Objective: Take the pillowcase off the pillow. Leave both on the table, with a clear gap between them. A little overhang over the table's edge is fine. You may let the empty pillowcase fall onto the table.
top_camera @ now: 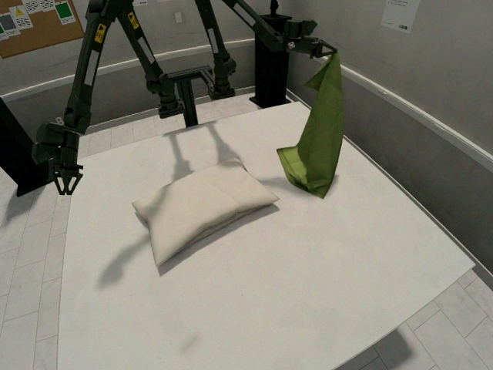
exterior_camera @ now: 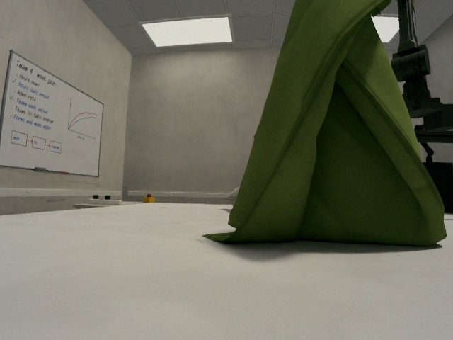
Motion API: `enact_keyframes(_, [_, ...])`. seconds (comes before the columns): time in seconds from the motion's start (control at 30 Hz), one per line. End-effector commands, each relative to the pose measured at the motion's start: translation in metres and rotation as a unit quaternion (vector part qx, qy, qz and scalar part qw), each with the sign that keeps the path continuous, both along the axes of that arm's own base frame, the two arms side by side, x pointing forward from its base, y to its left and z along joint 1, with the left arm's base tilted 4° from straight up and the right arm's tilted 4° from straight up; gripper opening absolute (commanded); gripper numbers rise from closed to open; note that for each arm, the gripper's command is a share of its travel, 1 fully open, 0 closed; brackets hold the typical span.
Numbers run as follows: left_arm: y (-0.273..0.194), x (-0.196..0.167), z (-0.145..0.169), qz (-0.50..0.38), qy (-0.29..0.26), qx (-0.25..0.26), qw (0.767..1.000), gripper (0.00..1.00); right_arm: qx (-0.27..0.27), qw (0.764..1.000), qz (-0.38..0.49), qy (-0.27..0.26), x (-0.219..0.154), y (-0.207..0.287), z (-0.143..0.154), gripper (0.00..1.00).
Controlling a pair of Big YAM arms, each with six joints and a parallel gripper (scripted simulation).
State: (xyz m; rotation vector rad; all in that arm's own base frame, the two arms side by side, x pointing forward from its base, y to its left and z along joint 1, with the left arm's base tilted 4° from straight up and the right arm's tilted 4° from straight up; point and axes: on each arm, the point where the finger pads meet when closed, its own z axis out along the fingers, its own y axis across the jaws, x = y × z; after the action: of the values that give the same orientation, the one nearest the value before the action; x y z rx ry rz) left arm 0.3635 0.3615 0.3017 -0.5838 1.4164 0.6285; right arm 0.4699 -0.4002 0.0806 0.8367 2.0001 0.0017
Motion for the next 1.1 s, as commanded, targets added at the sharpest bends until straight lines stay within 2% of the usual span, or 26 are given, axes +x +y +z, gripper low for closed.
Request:
enact_keyframes(0.0, [0.009,0.013,0.045,-0.003,-0.037,0.031,0.999,0.02,-0.081,0.995,0.022,-0.054,0.043,-0.009,0.099,0.6])
enact_keyframes(0.07, [0.009,0.013,0.045,-0.003,-0.037,0.031,0.999,0.02,-0.103,0.992,0.026,-0.068,0.054,-0.003,0.13,0.6])
enact_keyframes(0.17, [0.009,0.013,0.045,-0.003,-0.037,0.031,0.999,0.02,-0.105,0.992,0.025,-0.066,0.058,-0.005,0.128,0.6])
enact_keyframes(0.27, [0.009,0.013,0.045,-0.003,-0.037,0.031,0.999,0.02,-0.14,0.985,0.034,-0.095,0.072,0.014,0.183,0.6])
enact_keyframes(0.43, [0.009,0.013,0.045,-0.003,-0.037,0.031,0.999,0.02,-0.186,0.973,0.043,-0.133,0.088,0.042,0.255,0.6])
enact_keyframes(0.63, [0.009,0.013,0.045,-0.003,-0.037,0.031,0.999,0.02,-0.232,0.955,0.053,-0.179,0.095,0.083,0.324,0.6])
enact_keyframes(0.7, [0.009,0.013,0.045,-0.003,-0.037,0.031,0.999,0.02,-0.232,0.955,0.053,-0.179,0.095,0.083,0.324,0.6])
enact_keyframes(0.73, [0.009,0.013,0.045,-0.003,-0.037,0.031,0.999,0.02,-0.223,0.958,0.064,-0.168,0.108,0.099,0.323,0.6])
enact_keyframes(0.8, [0.009,0.013,0.045,-0.003,-0.037,0.031,0.999,0.02,-0.247,0.948,0.061,-0.193,0.097,0.115,0.37,0.6])
enact_keyframes(0.87, [0.009,0.013,0.045,-0.003,-0.037,0.031,0.999,0.02,-0.26,0.94,0.069,-0.21,0.095,0.138,0.395,0.6])
enact_keyframes(0.9, [0.009,0.013,0.045,-0.003,-0.037,0.031,0.999,0.02,-0.26,0.939,0.076,-0.211,0.096,0.151,0.398,0.6])
enact_keyframes(0.93, [0.009,0.013,0.045,-0.003,-0.037,0.031,0.999,0.02,-0.254,0.941,0.092,-0.202,0.103,0.17,0.385,0.6])
enact_keyframes(0.97, [0.009,0.013,0.045,-0.003,-0.037,0.031,0.999,0.02,-0.256,0.939,0.099,-0.207,0.101,0.184,0.391,0.6])
enact_keyframes(1.0, [0.009,0.013,0.045,-0.003,-0.037,0.031,0.999,0.02,-0.268,0.931,0.097,-0.229,0.093,0.194,0.423,0.6])
enact_keyframes(1.07, [0.009,0.013,0.045,-0.003,-0.037,0.031,0.999,0.02,-0.267,0.929,0.113,-0.23,0.09,0.221,0.423,0.6])
